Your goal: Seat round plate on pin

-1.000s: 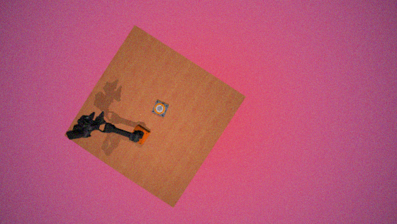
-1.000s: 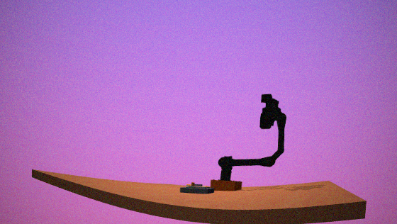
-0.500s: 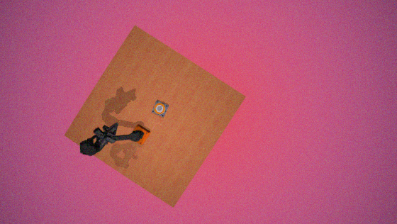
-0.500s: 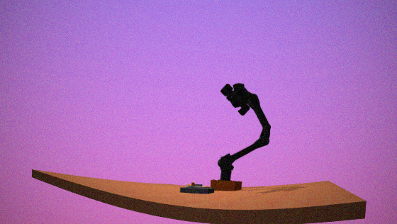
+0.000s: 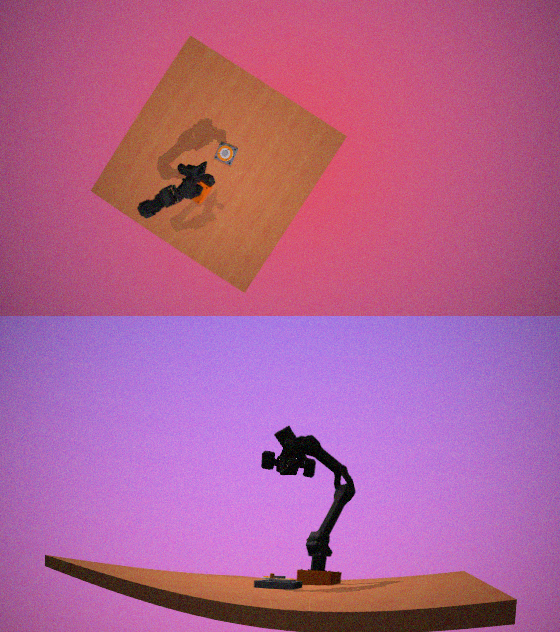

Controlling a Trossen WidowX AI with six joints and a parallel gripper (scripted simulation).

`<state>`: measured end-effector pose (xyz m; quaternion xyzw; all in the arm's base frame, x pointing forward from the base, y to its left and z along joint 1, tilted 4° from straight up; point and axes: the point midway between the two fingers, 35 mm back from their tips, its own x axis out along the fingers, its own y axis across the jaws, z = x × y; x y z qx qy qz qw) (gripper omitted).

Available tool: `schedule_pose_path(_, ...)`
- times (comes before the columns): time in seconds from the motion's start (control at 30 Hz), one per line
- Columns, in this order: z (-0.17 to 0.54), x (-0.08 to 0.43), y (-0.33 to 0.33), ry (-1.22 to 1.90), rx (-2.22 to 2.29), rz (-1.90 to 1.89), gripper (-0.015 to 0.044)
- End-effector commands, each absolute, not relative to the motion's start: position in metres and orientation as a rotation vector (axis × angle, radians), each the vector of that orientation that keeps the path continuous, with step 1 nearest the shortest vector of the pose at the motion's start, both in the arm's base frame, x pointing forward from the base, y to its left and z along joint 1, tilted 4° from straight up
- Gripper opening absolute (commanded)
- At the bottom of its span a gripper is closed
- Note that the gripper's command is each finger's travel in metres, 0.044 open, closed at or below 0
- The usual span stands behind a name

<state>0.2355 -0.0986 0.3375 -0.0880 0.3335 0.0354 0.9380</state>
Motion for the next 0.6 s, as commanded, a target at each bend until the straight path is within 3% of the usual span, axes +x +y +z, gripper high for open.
schedule_pose_path(0.0, 0.297, 0.265, -0.107, 0.823, -0.053, 0.087, 0.0)
schedule_pose_path(0.2, 0.215, 0.316, -0.103, 1.105, 0.103, 0.077, 0.0)
schedule_pose_path(0.57, 0.097, 0.351, -0.068, 1.468, 0.164, -0.026, 0.0)
